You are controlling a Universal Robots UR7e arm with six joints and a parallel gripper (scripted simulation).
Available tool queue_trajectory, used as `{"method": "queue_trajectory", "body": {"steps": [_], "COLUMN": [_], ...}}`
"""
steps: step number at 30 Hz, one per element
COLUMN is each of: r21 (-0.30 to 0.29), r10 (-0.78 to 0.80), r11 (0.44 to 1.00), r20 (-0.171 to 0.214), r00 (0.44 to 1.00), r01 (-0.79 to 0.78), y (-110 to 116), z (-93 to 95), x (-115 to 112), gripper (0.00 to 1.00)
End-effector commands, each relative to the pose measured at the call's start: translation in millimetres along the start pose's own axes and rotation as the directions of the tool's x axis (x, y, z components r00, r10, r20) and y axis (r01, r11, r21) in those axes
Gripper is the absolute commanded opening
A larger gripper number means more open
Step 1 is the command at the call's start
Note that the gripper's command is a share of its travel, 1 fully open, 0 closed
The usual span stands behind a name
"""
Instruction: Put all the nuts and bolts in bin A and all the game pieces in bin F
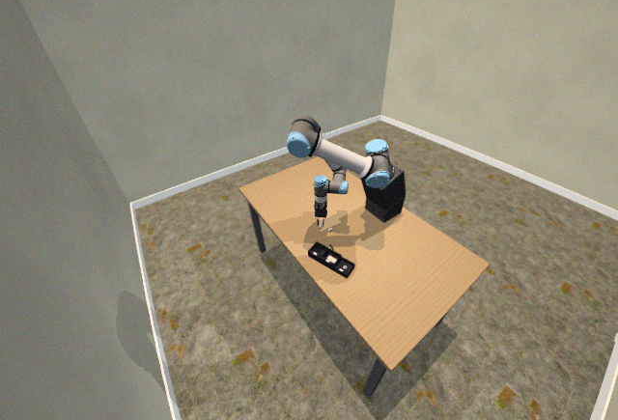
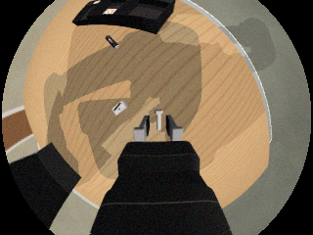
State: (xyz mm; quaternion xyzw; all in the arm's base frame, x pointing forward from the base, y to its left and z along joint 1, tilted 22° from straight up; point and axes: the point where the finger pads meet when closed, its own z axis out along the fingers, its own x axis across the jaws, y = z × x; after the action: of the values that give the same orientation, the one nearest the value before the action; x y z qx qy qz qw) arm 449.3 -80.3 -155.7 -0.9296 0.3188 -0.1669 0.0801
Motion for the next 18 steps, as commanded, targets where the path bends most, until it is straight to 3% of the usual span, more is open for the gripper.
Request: {"method": "queue_trajectory", "body": {"steps": [1, 9, 18], "r21": [0.000, 0.000, 0.000], "r10": [-0.002, -0.002, 0.000], "r11": [1.000, 1.000, 1.000], "r20": [-0.011, -0.011, -0.010], "r00": [1.000, 1.000, 1.000], "r01": [0.002, 0.002, 0.000], "y": [-1, -1, -1], "z": [2.8, 13.5, 12.6], "x": [5, 4, 3], "gripper": [0.62, 0.62, 0.62]}}
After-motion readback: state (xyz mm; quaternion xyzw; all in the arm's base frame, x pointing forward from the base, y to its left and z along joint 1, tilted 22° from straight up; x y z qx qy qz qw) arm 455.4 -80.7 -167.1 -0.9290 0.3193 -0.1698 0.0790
